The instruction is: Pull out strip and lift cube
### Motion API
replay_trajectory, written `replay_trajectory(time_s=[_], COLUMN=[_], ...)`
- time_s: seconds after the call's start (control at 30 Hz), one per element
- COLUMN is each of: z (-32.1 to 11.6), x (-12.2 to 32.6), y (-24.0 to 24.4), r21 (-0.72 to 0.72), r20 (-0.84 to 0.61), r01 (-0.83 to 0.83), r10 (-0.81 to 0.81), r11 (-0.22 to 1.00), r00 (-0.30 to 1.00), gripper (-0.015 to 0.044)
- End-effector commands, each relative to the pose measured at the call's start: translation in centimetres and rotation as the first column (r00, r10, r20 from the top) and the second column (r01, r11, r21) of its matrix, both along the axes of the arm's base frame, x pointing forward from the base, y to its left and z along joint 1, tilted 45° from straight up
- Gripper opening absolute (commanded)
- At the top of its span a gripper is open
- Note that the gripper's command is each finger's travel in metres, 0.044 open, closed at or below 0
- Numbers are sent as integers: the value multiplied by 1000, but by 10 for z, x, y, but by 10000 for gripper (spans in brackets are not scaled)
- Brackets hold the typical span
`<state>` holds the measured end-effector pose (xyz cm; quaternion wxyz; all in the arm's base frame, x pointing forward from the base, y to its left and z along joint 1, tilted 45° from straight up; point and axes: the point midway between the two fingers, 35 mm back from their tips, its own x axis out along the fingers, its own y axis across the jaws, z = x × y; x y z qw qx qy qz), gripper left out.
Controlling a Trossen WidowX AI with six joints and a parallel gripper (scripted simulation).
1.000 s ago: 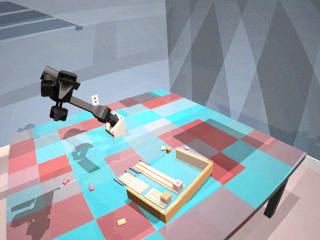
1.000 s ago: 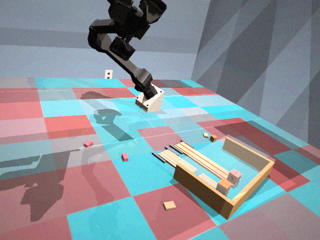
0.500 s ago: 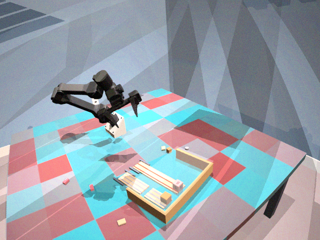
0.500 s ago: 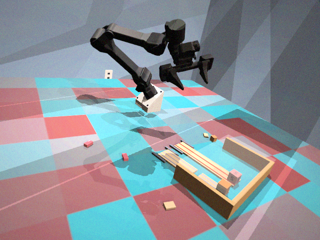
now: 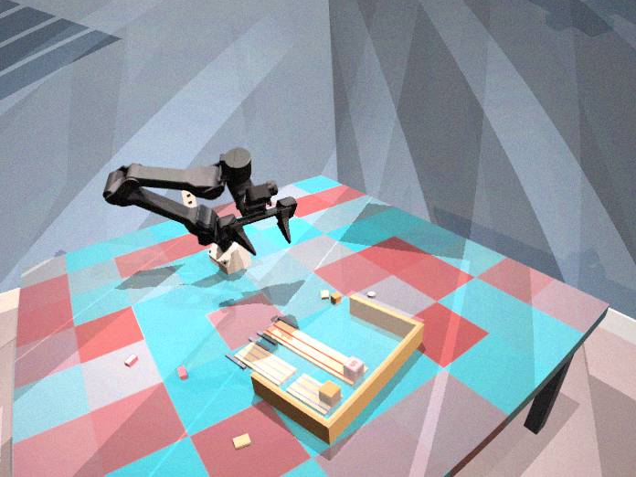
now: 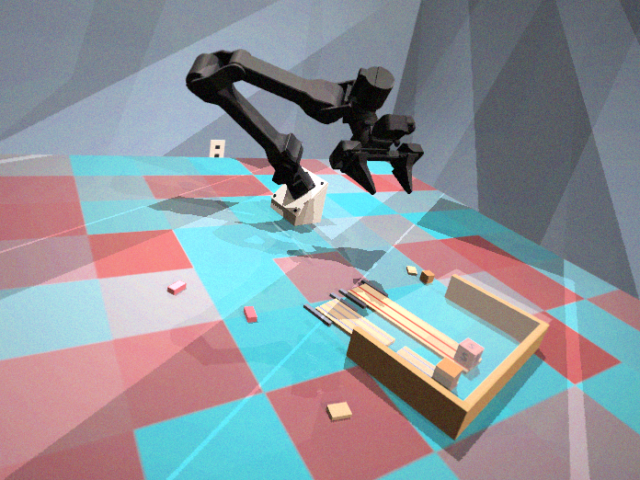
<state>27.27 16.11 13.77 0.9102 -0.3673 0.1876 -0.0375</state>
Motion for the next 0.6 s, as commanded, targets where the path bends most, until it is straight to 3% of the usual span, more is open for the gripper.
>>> replay_trajectory(time_s=[0.0, 0.1, 0.37, 0.57], z=[-2, -2, -18, -38], x=[-1, -1, 44, 74], y=[-1, -1, -11, -40], r21=[-13, -13, -159, -285], r20=[-3, -3, -244, -459], r01=[0, 0, 108, 208], r10=[-1, -1, -145, -324], r11=[1000, 1000, 981, 936], r00=[1000, 1000, 959, 827], gripper=[400, 400, 190, 33])
